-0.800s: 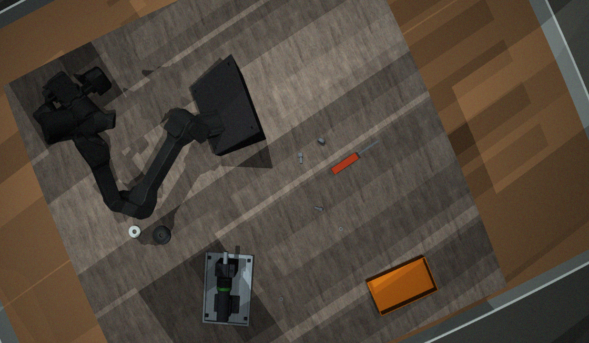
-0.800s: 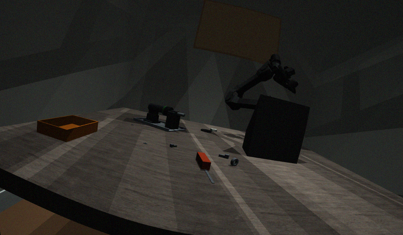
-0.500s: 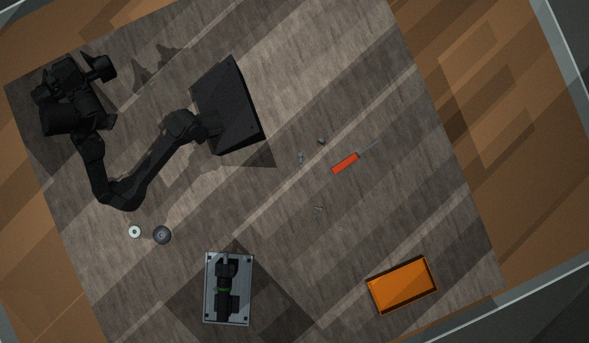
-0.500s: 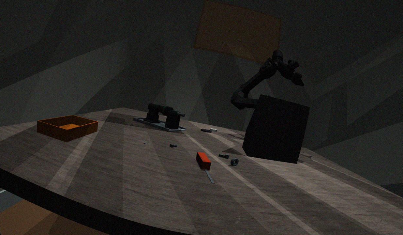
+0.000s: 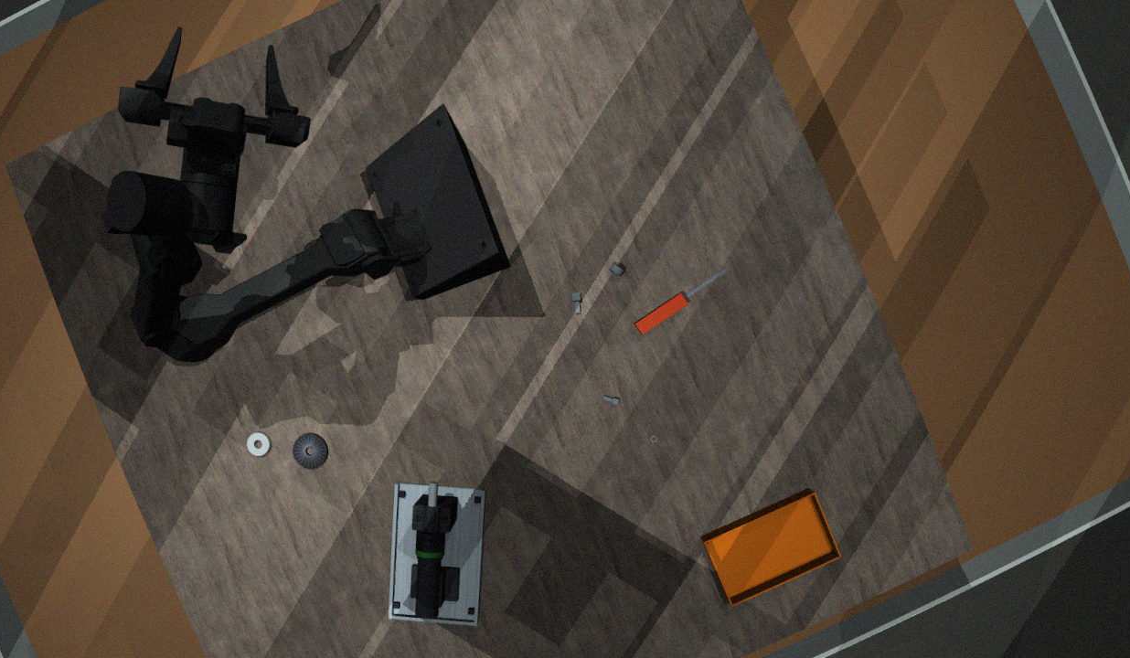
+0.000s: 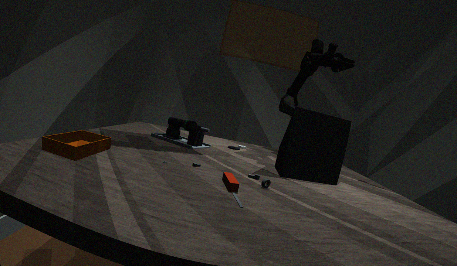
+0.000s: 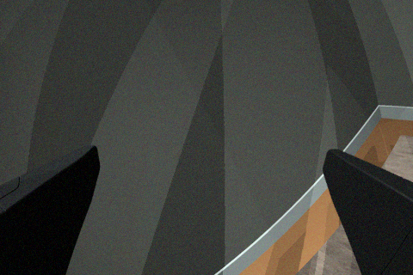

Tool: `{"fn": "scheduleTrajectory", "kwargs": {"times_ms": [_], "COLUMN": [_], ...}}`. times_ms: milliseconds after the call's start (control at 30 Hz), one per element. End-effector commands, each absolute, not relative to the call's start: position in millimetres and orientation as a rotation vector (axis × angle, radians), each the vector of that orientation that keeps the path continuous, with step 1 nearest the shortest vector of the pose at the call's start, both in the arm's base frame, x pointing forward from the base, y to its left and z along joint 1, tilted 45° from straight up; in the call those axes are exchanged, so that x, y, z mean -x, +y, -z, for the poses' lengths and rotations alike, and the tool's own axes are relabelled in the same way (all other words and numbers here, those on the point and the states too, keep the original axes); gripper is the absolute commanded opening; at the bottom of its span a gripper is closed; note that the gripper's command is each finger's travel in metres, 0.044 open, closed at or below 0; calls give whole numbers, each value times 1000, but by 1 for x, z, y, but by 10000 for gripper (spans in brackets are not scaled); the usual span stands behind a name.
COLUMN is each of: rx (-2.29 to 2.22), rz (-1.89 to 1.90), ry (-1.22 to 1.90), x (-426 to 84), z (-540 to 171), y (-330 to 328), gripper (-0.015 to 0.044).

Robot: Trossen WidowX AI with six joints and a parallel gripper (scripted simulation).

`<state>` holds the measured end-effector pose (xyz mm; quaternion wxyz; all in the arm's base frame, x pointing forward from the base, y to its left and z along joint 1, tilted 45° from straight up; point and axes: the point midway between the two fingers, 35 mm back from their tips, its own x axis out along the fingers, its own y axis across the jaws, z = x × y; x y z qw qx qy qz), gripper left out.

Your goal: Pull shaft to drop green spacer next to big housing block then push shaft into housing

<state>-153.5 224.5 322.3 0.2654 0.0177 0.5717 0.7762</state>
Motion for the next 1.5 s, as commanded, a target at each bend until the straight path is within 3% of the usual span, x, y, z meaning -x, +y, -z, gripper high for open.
{"fn": "scheduleTrajectory", "kwargs": {"times_ms": [0,333,700,1100,1467], "rx": [-105,-231,-225,-103,98], "rz": [-1846,-1276,-666,77,690], "ry": [1484,1382,1263,1189,1231], "x": [112,-18,-172,-323,-376], "z": [-304,-262,-206,-146,-112], "y": [270,327,308,173,-4], "gripper": [440,440,440,440,440]}}
